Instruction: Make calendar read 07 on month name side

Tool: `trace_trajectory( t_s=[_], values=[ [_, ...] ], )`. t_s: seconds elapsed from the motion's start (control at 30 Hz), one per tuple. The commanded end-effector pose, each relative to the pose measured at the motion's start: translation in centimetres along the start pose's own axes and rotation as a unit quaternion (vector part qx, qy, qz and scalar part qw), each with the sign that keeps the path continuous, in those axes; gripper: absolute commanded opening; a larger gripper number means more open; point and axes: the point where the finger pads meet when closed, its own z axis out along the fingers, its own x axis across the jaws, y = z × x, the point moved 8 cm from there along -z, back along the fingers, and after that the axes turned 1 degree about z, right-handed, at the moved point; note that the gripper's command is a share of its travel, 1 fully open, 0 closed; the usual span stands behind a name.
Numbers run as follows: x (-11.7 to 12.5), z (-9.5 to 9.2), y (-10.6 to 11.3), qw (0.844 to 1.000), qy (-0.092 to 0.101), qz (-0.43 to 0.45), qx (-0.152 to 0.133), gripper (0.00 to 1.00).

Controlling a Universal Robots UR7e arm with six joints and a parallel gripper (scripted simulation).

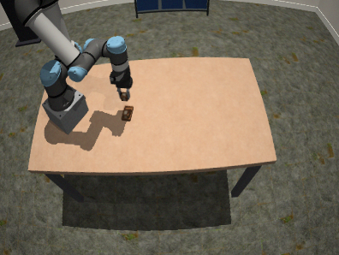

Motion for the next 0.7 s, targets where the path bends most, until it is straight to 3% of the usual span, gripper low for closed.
trace_trajectory(
  t_s=[0.0, 0.67],
  values=[
    [0.0, 1.1, 0.0, 1.0, 0.0, 0.0, 0.0, 0.6],
    [-0.1, 5.6, -0.1, 1.0, 0.0, 0.0, 0.0, 0.6]
  ],
)
